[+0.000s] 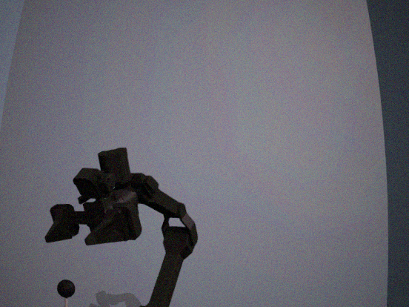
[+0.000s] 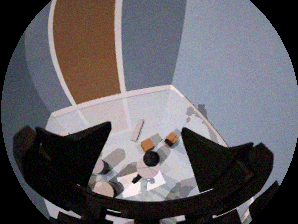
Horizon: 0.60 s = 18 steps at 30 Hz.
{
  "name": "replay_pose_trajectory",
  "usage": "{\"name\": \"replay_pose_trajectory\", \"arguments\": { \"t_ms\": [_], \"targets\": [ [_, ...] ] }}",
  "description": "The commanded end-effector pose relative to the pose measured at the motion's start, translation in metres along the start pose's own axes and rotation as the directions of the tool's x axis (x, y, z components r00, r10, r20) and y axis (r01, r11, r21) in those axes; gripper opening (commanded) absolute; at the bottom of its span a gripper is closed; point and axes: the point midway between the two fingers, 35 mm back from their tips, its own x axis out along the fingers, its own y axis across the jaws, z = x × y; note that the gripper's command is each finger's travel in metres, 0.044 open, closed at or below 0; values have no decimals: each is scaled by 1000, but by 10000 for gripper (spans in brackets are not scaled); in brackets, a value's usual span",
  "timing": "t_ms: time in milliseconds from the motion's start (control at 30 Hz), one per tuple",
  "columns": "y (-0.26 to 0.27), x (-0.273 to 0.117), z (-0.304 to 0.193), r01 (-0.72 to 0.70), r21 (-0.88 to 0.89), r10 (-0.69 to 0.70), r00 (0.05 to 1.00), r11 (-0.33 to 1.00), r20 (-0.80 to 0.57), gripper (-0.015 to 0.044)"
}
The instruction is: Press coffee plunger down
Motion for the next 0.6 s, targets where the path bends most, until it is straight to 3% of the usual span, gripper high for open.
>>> {"name": "replay_pose_trajectory", "arguments": {
  "t_ms": [0, 300, 567],
  "targets": [
    [-13, -41, -22, 14, -34, -16, 998, 999, -68, 440],
    [-15, -13, -74, 13, -34, -15, 998, 999, -67, 440],
    [-14, -12, -72, 10, -36, -12, 998, 999, -67, 440]
  ]
}}
